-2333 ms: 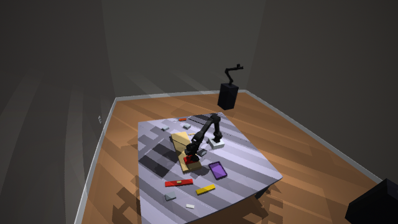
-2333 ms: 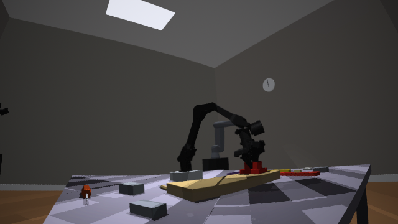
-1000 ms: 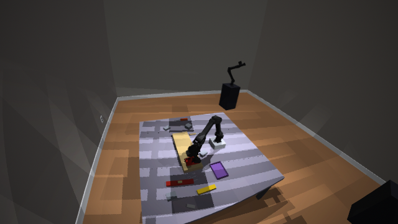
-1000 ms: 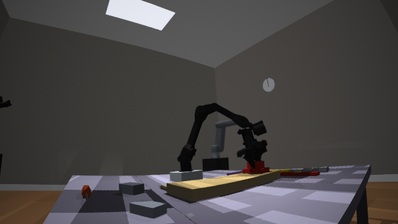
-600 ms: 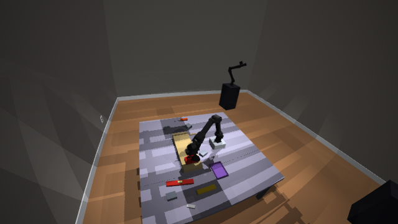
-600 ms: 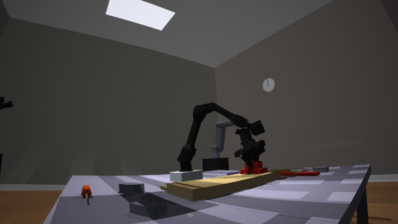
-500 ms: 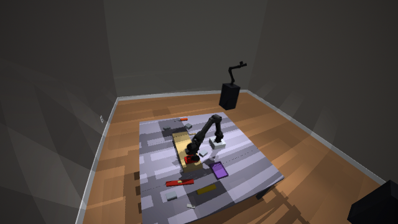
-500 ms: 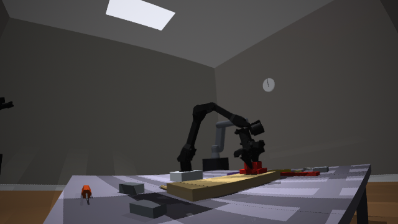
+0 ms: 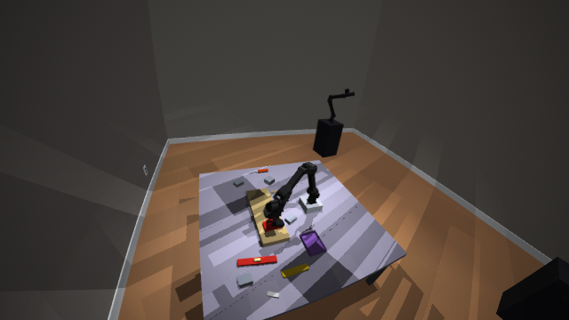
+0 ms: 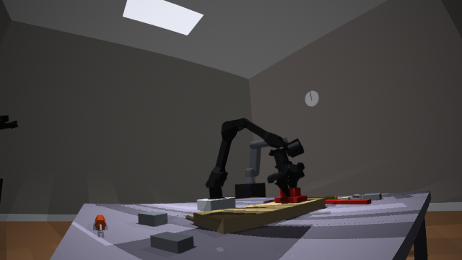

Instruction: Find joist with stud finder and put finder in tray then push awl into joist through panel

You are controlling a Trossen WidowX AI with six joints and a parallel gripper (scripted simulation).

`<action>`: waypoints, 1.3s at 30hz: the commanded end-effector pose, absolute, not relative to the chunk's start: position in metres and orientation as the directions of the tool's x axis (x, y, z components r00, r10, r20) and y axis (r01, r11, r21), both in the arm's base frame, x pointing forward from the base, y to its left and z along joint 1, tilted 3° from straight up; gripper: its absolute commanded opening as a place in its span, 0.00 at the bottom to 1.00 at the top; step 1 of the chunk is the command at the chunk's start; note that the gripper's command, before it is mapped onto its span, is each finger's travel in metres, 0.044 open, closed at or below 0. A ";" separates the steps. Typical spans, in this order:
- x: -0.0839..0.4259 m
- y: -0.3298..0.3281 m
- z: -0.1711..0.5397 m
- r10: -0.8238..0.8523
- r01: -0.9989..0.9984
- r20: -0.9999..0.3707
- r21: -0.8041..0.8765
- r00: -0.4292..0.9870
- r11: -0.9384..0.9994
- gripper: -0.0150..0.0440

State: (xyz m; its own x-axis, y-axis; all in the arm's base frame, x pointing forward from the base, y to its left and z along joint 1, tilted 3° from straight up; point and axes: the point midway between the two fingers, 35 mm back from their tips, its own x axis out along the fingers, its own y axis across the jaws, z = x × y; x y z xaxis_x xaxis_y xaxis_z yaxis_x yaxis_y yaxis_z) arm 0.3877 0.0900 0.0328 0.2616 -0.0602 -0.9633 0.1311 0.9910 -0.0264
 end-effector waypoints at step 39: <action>0.378 0.025 0.034 -0.067 0.131 -0.963 -0.034 0.260 0.991 0.25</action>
State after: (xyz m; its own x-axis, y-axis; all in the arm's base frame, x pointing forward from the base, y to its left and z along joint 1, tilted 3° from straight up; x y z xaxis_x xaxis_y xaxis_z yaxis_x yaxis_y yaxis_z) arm 0.3803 0.0302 0.0343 0.2606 -0.0655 -0.9632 0.1313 0.9908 -0.0319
